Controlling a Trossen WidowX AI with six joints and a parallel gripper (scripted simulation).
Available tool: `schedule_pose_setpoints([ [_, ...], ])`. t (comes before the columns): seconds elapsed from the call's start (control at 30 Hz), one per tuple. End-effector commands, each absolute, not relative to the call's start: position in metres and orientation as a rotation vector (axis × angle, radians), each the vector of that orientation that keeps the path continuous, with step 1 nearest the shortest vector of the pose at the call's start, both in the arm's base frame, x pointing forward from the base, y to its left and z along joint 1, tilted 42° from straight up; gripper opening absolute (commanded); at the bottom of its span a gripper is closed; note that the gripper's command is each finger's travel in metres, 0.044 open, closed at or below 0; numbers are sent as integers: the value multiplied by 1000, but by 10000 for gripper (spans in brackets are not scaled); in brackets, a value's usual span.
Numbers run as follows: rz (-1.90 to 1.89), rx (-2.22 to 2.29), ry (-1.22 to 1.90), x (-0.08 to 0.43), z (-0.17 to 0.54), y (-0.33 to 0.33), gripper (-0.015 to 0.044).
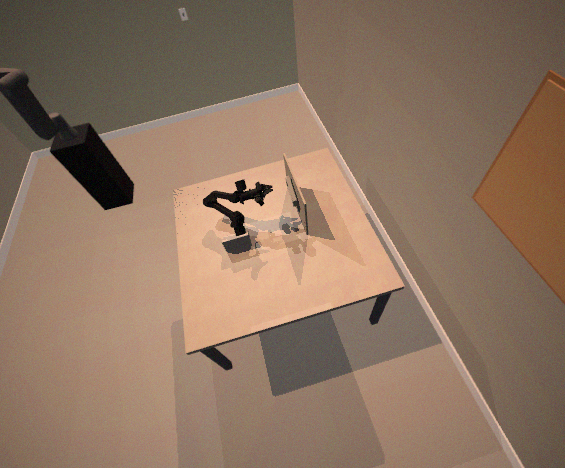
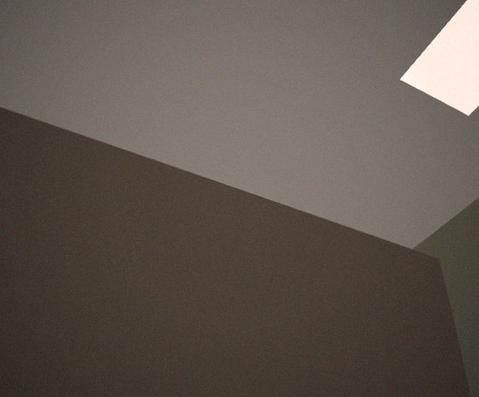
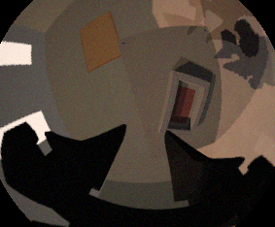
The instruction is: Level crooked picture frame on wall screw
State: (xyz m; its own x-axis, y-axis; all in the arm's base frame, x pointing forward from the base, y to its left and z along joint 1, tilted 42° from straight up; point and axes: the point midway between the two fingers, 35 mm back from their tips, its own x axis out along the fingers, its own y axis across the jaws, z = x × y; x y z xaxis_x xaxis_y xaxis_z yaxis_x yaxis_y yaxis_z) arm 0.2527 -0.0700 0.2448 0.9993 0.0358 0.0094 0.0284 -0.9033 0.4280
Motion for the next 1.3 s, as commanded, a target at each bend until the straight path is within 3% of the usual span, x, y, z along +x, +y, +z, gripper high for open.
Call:
schedule_pose_setpoints([
  [0.0, 22, 2701, 43, 254, 238, -62, 260],
  [0.23, 19, 2707, 51, 251, 204, -24, 260],
  [0.93, 19, 2707, 51, 252, 204, -23, 260],
  [1.27, 22, 2707, 50, 297, 211, -24, 260],
])
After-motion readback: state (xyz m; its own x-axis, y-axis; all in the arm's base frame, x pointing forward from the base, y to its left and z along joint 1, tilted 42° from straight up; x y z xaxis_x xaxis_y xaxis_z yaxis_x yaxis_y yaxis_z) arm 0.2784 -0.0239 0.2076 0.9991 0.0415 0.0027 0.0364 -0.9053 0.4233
